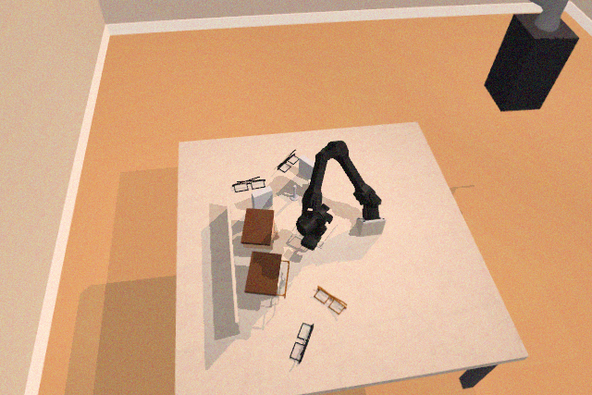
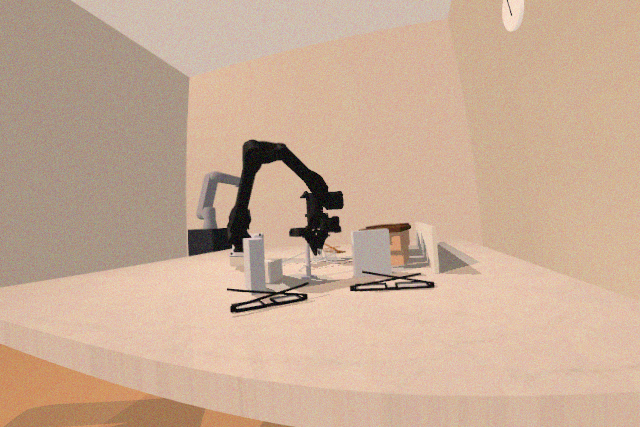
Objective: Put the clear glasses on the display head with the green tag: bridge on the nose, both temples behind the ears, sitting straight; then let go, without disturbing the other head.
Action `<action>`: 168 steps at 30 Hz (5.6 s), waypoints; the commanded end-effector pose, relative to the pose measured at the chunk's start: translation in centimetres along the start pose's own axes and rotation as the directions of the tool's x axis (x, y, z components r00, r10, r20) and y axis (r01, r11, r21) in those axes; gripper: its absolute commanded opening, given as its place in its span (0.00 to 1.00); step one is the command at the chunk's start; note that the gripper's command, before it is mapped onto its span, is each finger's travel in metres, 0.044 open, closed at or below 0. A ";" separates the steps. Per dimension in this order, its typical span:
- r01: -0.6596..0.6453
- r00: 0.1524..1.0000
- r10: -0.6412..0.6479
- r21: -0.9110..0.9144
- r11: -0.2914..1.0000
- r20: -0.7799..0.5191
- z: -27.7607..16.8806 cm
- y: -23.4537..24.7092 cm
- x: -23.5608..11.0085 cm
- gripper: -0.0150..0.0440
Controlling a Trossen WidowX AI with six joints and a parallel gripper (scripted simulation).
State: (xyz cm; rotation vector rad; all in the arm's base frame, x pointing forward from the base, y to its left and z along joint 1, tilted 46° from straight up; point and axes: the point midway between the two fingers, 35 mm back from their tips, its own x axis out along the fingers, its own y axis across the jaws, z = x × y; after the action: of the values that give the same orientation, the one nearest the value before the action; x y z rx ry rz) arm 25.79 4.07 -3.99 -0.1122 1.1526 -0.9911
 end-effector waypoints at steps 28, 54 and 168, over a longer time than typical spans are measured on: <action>0.006 1.000 -0.006 -0.007 1.000 0.004 -0.1 -1.1 -0.8 0.44; 0.005 1.000 -0.005 -0.015 1.000 0.012 -0.1 -0.3 -5.1 0.59; -0.081 0.992 0.113 -0.369 0.926 0.065 0.8 -3.0 -13.0 0.25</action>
State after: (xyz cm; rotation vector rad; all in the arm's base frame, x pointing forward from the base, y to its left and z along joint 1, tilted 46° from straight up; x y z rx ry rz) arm 24.38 11.27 6.03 -0.3009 1.2281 -0.7562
